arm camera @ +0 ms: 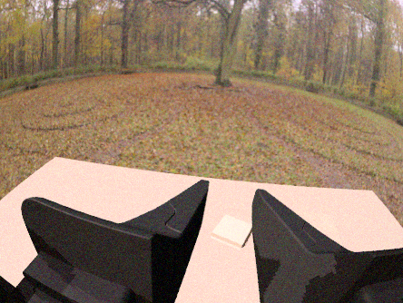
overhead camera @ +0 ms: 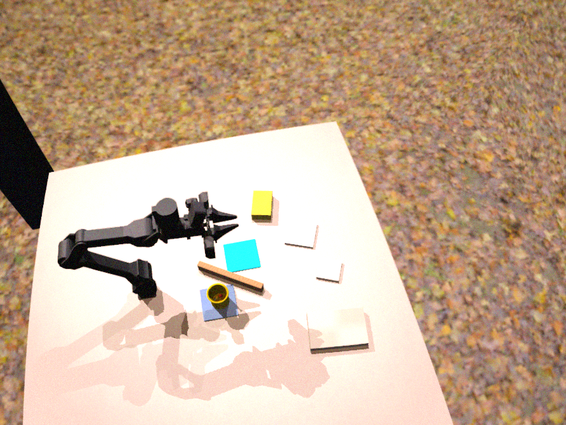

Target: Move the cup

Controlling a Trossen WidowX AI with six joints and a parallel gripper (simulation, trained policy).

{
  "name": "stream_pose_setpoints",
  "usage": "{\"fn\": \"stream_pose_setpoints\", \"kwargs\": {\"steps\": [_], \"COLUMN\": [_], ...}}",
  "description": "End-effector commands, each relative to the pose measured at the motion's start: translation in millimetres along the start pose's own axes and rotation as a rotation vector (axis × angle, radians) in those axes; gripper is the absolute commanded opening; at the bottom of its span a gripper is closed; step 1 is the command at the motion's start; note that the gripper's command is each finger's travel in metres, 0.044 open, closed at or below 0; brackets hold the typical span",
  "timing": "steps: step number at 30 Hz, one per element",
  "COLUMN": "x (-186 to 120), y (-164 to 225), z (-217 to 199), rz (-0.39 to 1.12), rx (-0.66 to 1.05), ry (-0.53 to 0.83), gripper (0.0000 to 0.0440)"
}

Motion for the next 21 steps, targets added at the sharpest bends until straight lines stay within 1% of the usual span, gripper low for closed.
{"fn": "stream_pose_setpoints", "kwargs": {"steps": [1, 6, 13, 21], "x": [0.4, 1.5, 2.9, 4.1], "y": [2.3, 5.5, 7.8, 11.8], "z": [4.0, 9.5, 16.9, 23.4], "rz": [0.055, 0.133, 0.24, 0.367], "rx": [0.037, 0.081, 0.14, 0.195], "ry": [0.0, -0.002, 0.006, 0.037], "gripper": [0.0078, 0.0084, 0.0131, 0.0121]}}
Point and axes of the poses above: the point midway between the two fingers, 35 mm back from their tips, its own x axis out along the fingers, its own z axis across the jaws, y = z × x, the point moved 6 cm from there along -x, back along the fingers, and after that the axes turned 12 degrees about x, right-handed, at the moved point
